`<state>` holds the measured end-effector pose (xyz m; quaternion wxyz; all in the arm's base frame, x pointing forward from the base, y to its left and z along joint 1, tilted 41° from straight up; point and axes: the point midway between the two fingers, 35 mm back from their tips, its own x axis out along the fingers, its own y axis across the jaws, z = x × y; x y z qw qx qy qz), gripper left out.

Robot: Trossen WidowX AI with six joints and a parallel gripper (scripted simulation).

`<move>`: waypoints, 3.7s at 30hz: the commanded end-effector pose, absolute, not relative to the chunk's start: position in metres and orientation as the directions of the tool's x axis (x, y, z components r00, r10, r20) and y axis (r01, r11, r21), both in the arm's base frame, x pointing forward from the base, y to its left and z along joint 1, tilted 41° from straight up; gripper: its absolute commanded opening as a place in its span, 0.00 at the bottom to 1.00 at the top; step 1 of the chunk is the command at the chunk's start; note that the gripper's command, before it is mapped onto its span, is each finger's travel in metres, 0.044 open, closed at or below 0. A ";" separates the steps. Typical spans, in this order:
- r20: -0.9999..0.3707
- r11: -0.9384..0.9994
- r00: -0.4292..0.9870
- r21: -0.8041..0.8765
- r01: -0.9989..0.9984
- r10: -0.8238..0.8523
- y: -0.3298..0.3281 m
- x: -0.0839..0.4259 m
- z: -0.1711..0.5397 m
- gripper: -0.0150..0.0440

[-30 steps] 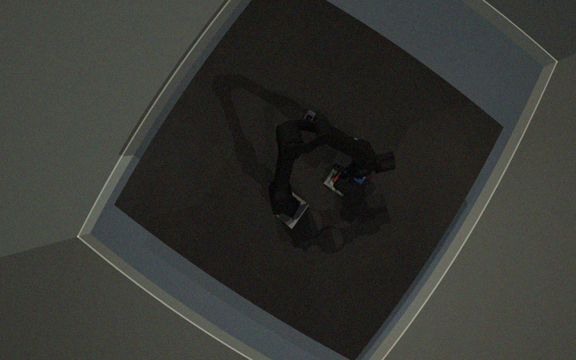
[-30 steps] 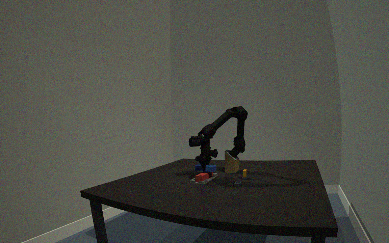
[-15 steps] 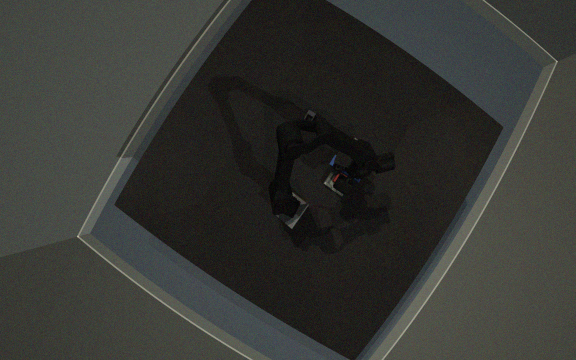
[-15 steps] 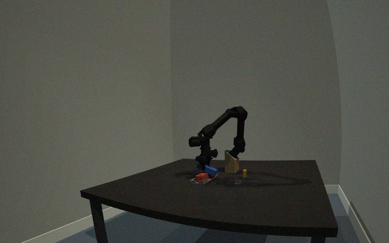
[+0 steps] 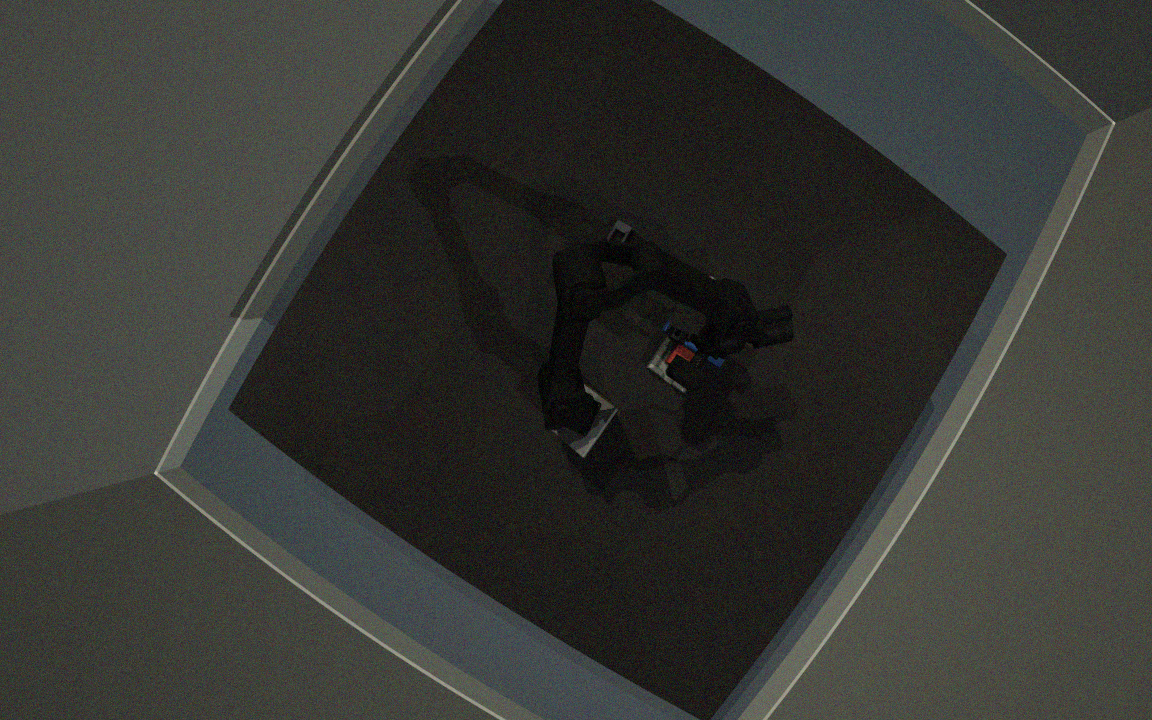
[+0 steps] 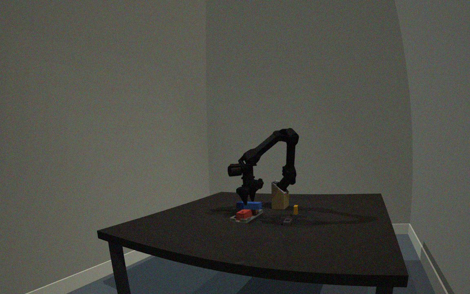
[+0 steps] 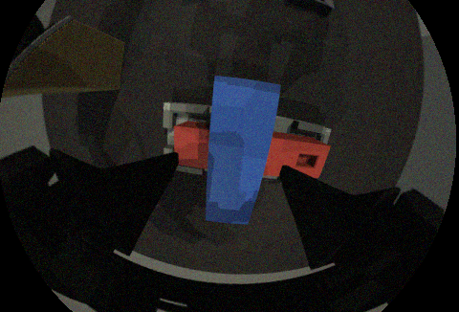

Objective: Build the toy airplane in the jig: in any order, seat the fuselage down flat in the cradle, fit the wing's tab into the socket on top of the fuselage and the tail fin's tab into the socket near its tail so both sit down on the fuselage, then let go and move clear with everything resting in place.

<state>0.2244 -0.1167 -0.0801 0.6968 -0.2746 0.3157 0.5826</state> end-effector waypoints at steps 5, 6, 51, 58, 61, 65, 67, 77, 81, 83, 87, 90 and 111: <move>-0.768 0.175 0.132 -0.027 -0.984 0.626 -0.167 0.216 -0.023 1.00; -0.768 0.175 0.132 -0.027 -0.984 0.626 -0.167 0.216 -0.023 1.00; -0.793 0.799 0.127 0.601 0.001 0.596 -0.128 0.235 0.020 1.00; -0.797 0.805 0.134 0.594 0.000 0.588 -0.051 0.234 0.084 1.00; -0.785 0.792 0.136 0.610 0.004 0.604 -0.015 0.224 0.107 1.00; -0.764 0.770 0.133 0.638 0.007 0.632 0.028 0.202 0.131 1.00; -0.759 0.765 0.131 0.644 0.008 0.637 0.035 0.197 0.134 1.00; -0.761 0.767 0.132 0.642 0.007 0.636 0.057 0.203 0.106 1.00; -0.757 0.764 0.132 0.646 0.006 0.639 0.072 0.205 0.091 1.00; -0.757 0.764 0.132 0.646 0.006 0.639 0.072 0.205 0.091 1.00; -0.757 0.764 0.133 0.646 0.006 0.639 0.077 0.206 0.086 1.00; -0.757 0.763 0.133 0.646 0.006 0.640 0.081 0.206 0.080 1.00; -0.758 0.764 0.132 0.645 0.006 0.638 0.100 0.212 0.057 1.00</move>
